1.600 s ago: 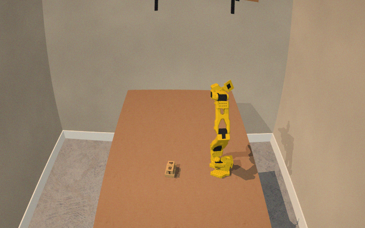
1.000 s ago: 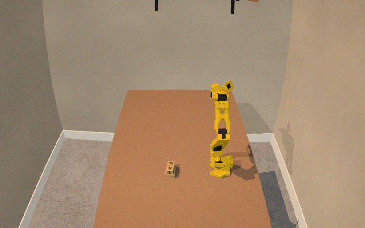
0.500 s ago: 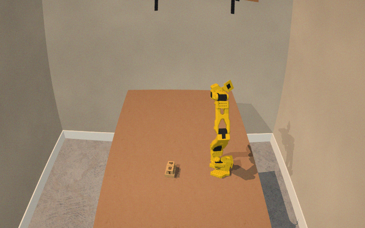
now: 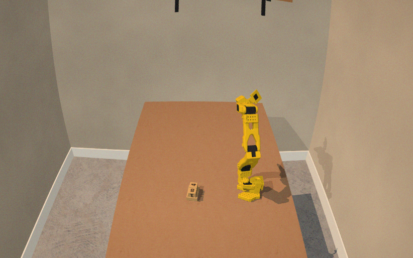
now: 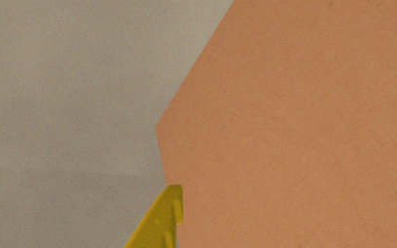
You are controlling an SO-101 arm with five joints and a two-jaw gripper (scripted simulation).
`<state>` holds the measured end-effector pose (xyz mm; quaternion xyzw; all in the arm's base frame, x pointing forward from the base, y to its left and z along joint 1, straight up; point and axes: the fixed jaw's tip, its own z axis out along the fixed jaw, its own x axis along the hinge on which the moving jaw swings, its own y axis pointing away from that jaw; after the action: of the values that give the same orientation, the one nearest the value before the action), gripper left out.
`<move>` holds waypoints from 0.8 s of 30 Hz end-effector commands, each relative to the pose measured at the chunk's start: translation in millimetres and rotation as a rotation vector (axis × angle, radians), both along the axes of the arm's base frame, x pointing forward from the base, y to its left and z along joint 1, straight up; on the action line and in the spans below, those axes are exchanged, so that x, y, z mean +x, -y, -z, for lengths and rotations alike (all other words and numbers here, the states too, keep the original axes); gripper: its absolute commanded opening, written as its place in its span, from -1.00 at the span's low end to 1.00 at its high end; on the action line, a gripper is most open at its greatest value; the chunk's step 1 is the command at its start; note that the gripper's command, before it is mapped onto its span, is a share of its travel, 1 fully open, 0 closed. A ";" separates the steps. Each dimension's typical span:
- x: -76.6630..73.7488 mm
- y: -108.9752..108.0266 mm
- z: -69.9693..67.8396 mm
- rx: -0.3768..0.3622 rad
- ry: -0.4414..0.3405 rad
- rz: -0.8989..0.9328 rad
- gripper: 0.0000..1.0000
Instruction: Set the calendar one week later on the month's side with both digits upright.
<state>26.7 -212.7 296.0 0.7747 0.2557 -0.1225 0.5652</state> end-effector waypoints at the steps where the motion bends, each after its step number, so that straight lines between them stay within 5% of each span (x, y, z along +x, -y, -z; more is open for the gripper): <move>1: 6.3 -2.3 0.8 -0.003 -0.053 -0.048 0.94; 7: 12.8 -3.0 5.0 0.006 -0.117 -0.100 0.91; 24: 47.1 -11.8 28.3 0.022 -0.465 -0.400 0.78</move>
<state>66.5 -206.9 267.4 0.6977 0.4867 -0.1692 0.4978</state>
